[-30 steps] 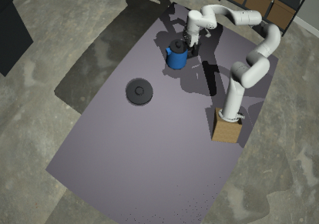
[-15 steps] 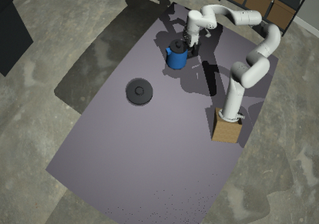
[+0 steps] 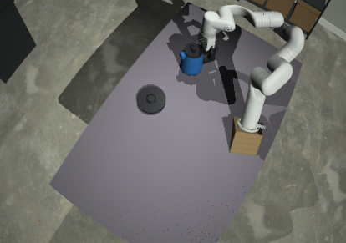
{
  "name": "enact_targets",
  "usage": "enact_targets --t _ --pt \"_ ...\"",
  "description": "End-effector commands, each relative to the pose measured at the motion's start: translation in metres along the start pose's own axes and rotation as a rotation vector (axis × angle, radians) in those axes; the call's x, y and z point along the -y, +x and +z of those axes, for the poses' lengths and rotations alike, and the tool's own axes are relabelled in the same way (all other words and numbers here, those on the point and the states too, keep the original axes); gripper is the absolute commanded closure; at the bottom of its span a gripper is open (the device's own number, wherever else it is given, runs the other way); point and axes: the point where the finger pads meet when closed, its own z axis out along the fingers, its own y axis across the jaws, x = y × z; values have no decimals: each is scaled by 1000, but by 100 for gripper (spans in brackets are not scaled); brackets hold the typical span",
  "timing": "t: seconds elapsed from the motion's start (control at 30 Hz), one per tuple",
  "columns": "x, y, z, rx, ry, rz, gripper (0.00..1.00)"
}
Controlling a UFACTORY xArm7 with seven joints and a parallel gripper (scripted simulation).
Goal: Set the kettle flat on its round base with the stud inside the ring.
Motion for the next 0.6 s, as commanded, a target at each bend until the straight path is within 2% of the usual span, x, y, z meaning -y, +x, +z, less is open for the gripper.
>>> enact_targets --t 0.0,0.57 --pt "1 -1 -1 2 3 0 100" --pt "1 -1 -9 2 3 0 100"
